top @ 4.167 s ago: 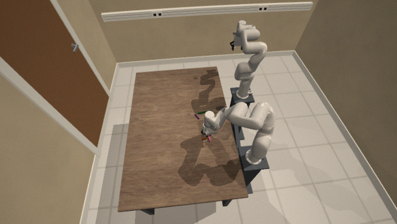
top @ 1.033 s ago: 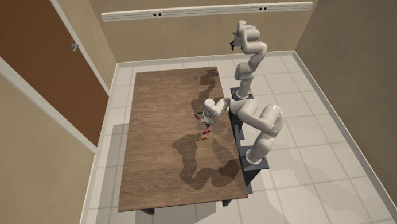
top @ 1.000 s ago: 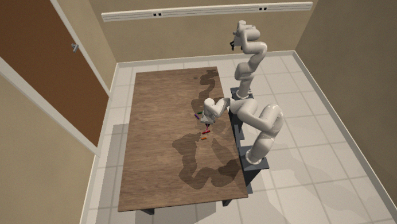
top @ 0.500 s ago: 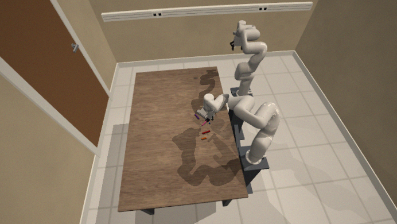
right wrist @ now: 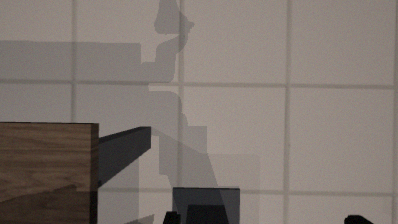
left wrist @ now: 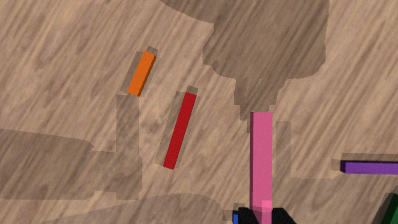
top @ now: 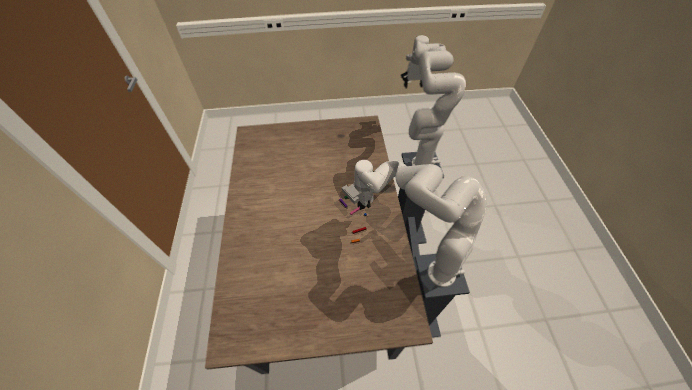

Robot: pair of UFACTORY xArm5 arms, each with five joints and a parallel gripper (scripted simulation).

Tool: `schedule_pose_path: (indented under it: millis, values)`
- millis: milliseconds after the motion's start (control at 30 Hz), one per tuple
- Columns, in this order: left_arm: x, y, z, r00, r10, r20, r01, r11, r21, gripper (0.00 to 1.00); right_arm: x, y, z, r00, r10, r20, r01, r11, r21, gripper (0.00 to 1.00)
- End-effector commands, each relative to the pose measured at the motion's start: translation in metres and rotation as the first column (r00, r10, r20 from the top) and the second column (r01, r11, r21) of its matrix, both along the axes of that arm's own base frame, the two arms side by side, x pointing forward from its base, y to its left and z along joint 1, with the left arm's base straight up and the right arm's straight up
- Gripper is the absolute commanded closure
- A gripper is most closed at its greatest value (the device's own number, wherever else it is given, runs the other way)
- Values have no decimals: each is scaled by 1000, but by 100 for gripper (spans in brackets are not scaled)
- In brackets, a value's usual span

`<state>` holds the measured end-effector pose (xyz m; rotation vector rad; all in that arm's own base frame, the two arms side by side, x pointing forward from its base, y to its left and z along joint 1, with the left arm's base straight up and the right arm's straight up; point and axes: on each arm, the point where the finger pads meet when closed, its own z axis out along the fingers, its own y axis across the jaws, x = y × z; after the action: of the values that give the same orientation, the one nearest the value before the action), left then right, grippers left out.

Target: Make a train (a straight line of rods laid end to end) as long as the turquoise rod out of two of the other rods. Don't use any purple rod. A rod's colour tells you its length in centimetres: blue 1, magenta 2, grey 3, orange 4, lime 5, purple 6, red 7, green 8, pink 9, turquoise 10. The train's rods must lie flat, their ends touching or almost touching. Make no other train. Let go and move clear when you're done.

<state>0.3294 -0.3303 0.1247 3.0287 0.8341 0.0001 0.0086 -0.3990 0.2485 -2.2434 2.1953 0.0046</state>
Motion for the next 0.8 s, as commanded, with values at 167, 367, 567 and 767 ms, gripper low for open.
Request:
schedule_pose_path:
  millis: [167, 367, 567, 767]
  values:
    - [1, -1, 0, 1000, -6, 3, 6, 1000, -3, 94, 0, -1, 2, 1000, 0, 0, 0, 1000, -4, 0]
    - [1, -1, -11, 1000, -19, 3, 19, 1000, -3, 94, 0, -1, 2, 1000, 0, 0, 0, 1000, -4, 0]
    - [2, -2, -27, 1000, -19, 3, 19, 1000, -3, 94, 0, -1, 2, 1000, 0, 0, 0, 1000, -4, 0]
    - [2, -2, -54, 1000, -19, 3, 19, 1000, -3, 94, 0, -1, 2, 1000, 0, 0, 0, 1000, -4, 0]
